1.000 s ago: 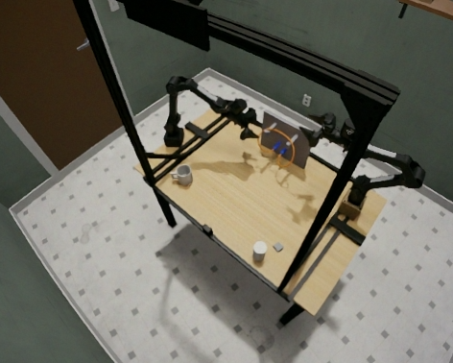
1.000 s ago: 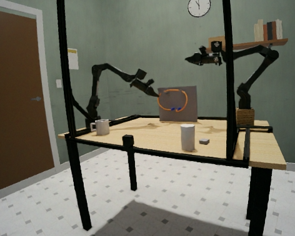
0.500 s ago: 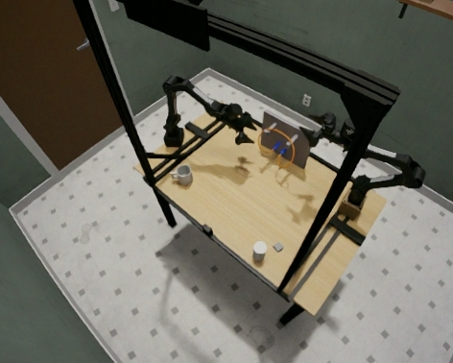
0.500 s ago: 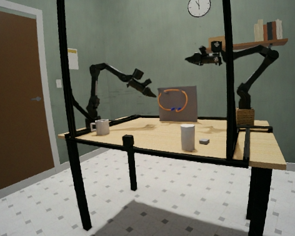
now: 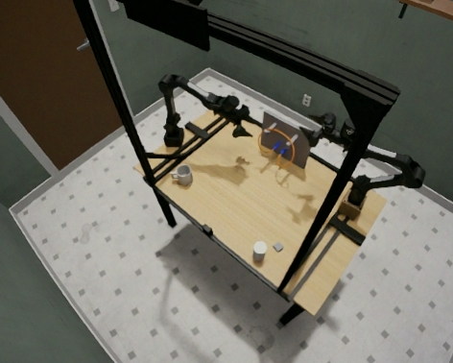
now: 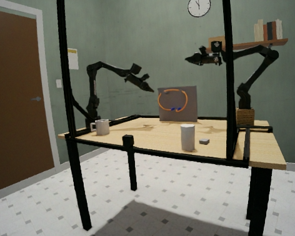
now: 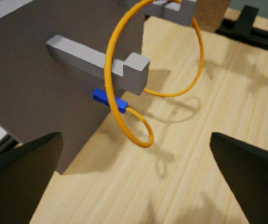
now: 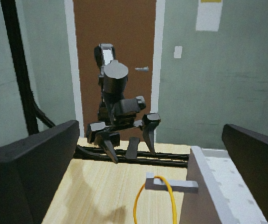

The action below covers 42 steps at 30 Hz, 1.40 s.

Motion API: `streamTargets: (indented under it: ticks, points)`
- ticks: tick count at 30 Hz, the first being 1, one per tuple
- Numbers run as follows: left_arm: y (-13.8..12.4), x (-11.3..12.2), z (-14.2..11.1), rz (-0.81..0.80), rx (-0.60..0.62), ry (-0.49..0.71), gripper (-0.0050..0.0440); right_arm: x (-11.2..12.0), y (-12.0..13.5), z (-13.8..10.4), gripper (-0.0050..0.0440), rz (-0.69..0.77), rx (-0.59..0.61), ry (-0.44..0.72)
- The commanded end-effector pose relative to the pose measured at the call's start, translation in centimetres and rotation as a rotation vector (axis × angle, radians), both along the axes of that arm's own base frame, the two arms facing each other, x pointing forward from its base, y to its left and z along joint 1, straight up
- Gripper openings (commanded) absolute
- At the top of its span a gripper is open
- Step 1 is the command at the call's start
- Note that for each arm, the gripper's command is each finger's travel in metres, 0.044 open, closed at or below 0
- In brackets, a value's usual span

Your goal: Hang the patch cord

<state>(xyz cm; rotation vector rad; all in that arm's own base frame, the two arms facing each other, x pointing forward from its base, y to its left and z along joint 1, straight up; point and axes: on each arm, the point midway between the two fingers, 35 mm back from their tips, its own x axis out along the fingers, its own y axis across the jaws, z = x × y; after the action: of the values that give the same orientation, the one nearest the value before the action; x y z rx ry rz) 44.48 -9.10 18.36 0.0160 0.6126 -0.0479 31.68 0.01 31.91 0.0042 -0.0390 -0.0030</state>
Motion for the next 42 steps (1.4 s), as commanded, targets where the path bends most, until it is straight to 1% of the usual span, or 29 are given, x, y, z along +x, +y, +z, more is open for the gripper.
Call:
streamTargets:
  ticks: [1, 5, 9, 18, 21, 23, 26, 28, 31, 33, 42]
  points:
    - [0.7, -0.8, 4.4, 0.0, -0.011, -0.047, 0.044, -0.1, 0.0, 0.4, 0.044, 0.003, -0.004, -0.011]
    - [1.3, -1.8, 6.2, 0.0, -0.01, -0.046, 0.044, -0.1, 0.0, 0.4, 0.044, 0.003, -0.004, -0.011]
    - [1.7, -2.7, 7.5, 0.001, -0.01, -0.046, 0.044, -0.1, 0.0, 0.4, 0.044, 0.003, -0.004, -0.011]
    - [1.8, -3.1, 8.0, 0.002, -0.011, -0.046, 0.044, -0.1, 0.0, 0.4, 0.044, 0.003, -0.004, -0.011]
    - [2.0, -3.3, 6.9, 0.002, -0.006, -0.03, 0.044, -0.1, 0.0, 0.4, 0.044, 0.003, -0.004, -0.011]
    - [2.5, -3.7, 7.4, 0.004, -0.013, -0.064, 0.044, -0.1, 0.0, 0.4, 0.044, 0.003, -0.004, -0.011]
    - [3.9, -4.9, 8.8, 0.011, -0.029, -0.164, 0.044, -0.1, 0.0, 0.4, 0.044, 0.003, -0.004, -0.011]
    - [3.9, -4.9, 8.8, 0.011, -0.029, -0.164, 0.044, -0.1, 0.0, 0.4, 0.044, 0.003, -0.004, -0.011]
    - [5.7, -6.9, 10.6, 0.022, -0.04, -0.308, 0.044, -0.1, 0.0, 0.4, 0.044, 0.003, -0.004, -0.011]
    - [6.7, -8.4, 11.0, 0.028, -0.038, -0.371, 0.044, -0.1, 0.0, 0.4, 0.044, 0.003, -0.004, -0.011]
    - [8.9, -12.4, 13.4, 0.044, -0.018, -0.627, 0.044, -0.1, 0.0, 0.4, 0.044, 0.003, -0.004, -0.011]
